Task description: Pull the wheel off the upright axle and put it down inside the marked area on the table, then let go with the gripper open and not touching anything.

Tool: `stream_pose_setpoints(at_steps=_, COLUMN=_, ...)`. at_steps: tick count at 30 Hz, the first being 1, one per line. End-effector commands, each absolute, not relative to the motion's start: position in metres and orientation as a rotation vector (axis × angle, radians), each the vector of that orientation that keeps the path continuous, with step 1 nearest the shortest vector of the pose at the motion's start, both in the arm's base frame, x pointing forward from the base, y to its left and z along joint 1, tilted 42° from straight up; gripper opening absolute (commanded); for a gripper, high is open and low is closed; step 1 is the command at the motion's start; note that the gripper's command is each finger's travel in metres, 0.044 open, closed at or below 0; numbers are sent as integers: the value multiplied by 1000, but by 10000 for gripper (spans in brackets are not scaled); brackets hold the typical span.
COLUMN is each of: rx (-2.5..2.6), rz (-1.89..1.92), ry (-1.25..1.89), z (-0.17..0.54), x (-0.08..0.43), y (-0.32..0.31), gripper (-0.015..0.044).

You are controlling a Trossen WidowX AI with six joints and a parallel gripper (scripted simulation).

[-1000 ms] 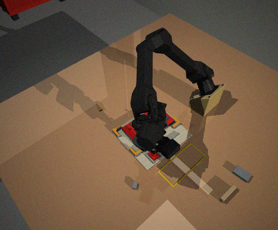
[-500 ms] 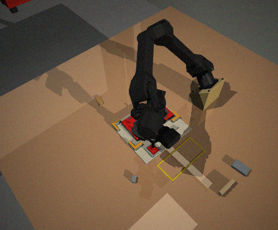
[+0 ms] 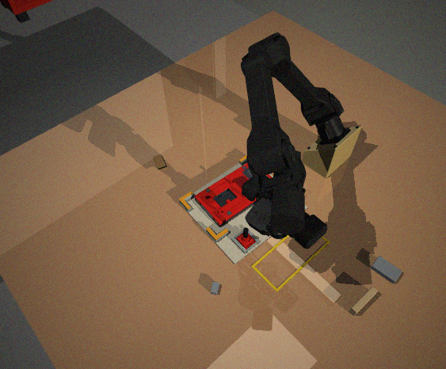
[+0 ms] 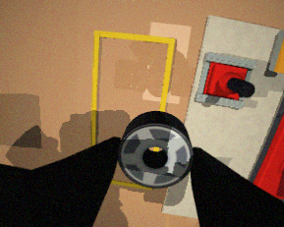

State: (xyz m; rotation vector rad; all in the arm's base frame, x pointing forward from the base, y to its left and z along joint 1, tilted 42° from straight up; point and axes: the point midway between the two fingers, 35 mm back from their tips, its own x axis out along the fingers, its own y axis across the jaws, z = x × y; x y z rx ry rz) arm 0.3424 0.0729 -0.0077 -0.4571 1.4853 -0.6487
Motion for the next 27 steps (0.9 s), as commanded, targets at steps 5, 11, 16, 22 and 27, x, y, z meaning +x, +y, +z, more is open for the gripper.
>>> stream_pose_setpoints(at_steps=5, rx=-453, rz=-659, ry=1491, z=-31, x=320, y=101, gripper=0)
stream_pose_setpoints(at_steps=11, rx=-454, rz=-659, ry=1491, z=-37, x=319, y=98, gripper=0)
stream_pose_setpoints(at_steps=16, rx=-454, rz=-660, ry=1490, z=-47, x=319, y=89, gripper=0)
stream_pose_setpoints(at_steps=22, rx=-454, rz=-659, ry=1490, z=-65, x=320, y=74, gripper=0)
stream_pose_setpoints(at_steps=27, rx=-454, rz=-660, ry=1489, z=-89, x=319, y=53, gripper=0)
